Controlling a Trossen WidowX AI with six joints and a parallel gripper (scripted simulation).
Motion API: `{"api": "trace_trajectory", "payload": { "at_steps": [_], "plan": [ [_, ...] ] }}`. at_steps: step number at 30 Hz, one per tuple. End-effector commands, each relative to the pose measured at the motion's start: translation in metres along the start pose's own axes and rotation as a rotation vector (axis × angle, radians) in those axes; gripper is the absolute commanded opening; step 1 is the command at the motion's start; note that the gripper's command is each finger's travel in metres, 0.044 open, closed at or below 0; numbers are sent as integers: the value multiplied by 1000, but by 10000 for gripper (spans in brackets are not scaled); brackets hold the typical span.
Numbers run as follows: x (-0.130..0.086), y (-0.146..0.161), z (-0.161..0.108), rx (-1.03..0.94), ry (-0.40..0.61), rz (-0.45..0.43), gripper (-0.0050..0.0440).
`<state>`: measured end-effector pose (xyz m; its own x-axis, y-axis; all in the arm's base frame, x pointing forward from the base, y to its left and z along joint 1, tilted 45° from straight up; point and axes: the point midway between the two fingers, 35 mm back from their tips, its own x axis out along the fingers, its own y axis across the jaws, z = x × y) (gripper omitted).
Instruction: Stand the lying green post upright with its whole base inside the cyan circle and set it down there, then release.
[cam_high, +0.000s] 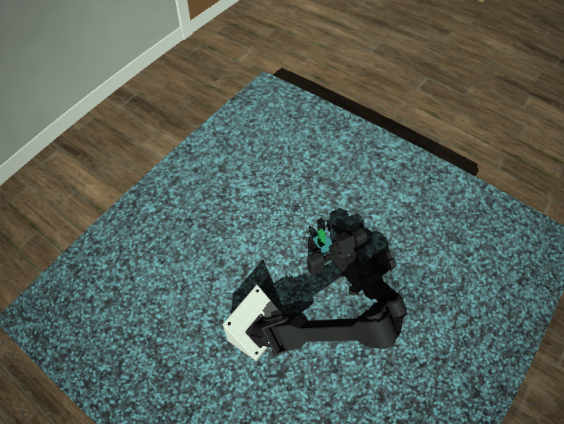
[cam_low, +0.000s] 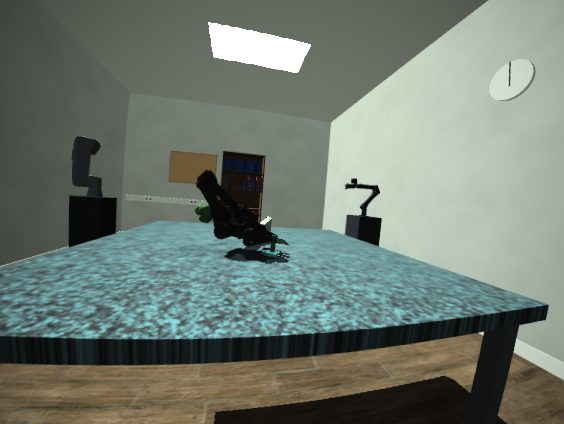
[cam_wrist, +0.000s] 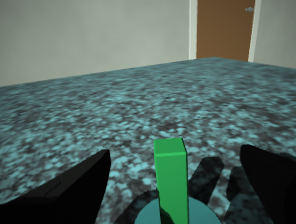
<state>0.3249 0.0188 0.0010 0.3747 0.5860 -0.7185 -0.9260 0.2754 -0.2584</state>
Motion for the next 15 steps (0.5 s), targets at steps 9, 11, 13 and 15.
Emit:
{"api": "trace_trajectory", "payload": {
  "at_steps": [9,11,13,15],
  "plan": [
    [-6,-11,17,-27,0,-24,400],
    [-10,-11,37,-30,0,-24,400],
    [-15,-10,65,-32,-3,-25,400],
    [-20,-8,85,-33,-8,-27,400]
  ]
}}
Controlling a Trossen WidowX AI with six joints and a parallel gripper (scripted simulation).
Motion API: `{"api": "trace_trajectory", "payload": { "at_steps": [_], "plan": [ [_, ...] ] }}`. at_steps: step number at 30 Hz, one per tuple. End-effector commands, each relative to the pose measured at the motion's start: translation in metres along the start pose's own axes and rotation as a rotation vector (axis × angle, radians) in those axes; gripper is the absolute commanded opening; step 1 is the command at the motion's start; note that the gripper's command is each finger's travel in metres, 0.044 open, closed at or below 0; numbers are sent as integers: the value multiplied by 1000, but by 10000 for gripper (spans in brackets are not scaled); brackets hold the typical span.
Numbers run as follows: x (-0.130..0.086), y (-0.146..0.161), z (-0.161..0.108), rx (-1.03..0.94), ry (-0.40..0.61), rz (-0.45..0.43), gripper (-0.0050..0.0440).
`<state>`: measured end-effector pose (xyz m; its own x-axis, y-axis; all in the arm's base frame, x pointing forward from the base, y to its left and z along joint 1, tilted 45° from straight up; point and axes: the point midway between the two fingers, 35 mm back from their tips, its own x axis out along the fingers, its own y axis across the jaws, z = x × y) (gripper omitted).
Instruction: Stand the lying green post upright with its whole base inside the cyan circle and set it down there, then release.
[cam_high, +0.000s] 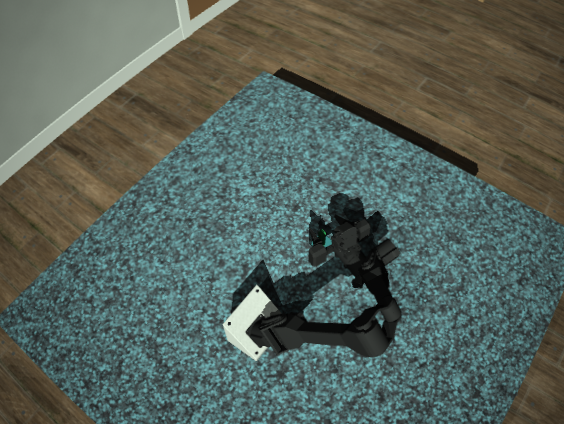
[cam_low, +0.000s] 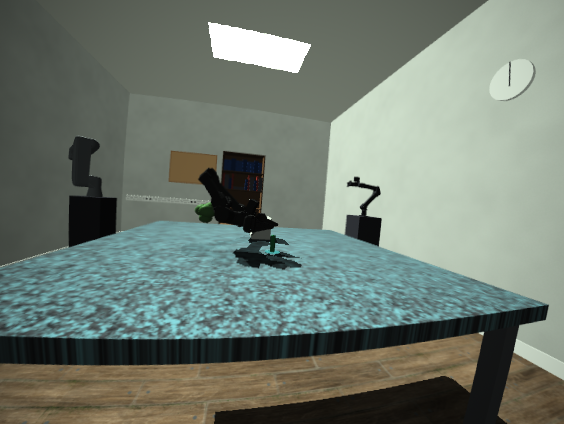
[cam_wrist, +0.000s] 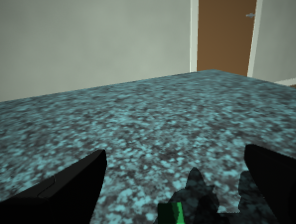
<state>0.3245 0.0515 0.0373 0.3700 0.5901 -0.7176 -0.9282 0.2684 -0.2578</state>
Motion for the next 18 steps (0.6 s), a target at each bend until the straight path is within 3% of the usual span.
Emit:
{"api": "trace_trajectory", "payload": {
  "at_steps": [1,11,18],
  "plan": [
    [-14,-7,43,-28,-6,-33,400],
    [-7,-5,44,11,35,3,400],
    [19,-6,44,168,371,125,400]
  ]
}}
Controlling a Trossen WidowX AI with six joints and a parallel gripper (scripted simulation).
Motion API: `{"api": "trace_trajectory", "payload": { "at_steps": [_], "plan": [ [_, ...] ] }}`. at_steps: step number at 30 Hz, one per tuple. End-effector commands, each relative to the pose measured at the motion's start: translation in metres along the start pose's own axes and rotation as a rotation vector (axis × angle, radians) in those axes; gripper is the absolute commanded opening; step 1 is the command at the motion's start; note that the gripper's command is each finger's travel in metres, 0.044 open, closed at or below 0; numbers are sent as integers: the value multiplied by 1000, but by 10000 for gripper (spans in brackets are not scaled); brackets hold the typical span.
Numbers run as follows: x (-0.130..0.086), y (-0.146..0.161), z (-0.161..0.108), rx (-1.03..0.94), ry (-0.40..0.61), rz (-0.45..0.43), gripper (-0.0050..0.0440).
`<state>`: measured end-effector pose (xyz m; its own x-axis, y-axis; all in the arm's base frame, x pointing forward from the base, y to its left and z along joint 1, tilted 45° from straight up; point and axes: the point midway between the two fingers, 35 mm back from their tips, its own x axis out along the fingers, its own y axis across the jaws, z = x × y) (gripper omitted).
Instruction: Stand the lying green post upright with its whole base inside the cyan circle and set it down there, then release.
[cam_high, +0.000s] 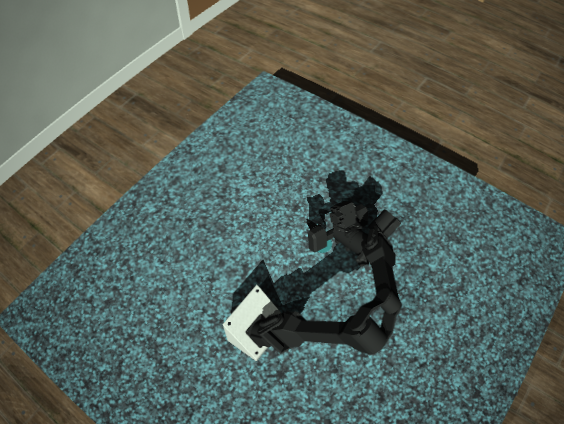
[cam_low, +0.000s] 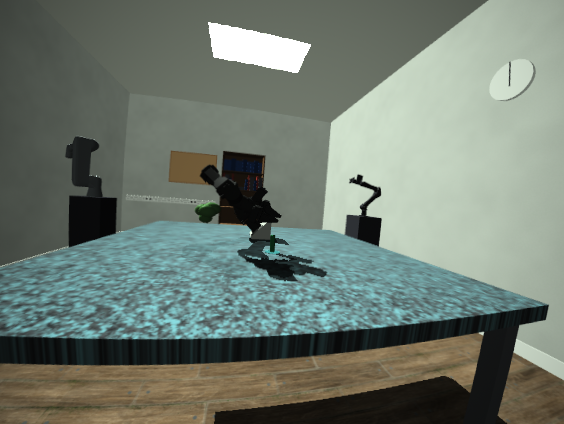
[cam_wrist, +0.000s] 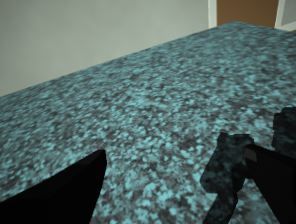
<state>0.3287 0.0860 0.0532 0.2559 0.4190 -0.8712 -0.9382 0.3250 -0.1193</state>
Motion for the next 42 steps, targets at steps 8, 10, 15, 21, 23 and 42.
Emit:
{"api": "trace_trajectory", "payload": {
  "at_steps": [8,10,15,21,23,42],
  "plan": [
    [14,0,15,112,455,70,400],
    [14,0,15,112,455,70,400],
    [13,3,26,107,720,22,400],
    [6,5,40,54,940,-70,400],
    [2,5,46,25,1007,-108,400],
    [-8,5,63,-65,1160,-201,400]
  ]
}}
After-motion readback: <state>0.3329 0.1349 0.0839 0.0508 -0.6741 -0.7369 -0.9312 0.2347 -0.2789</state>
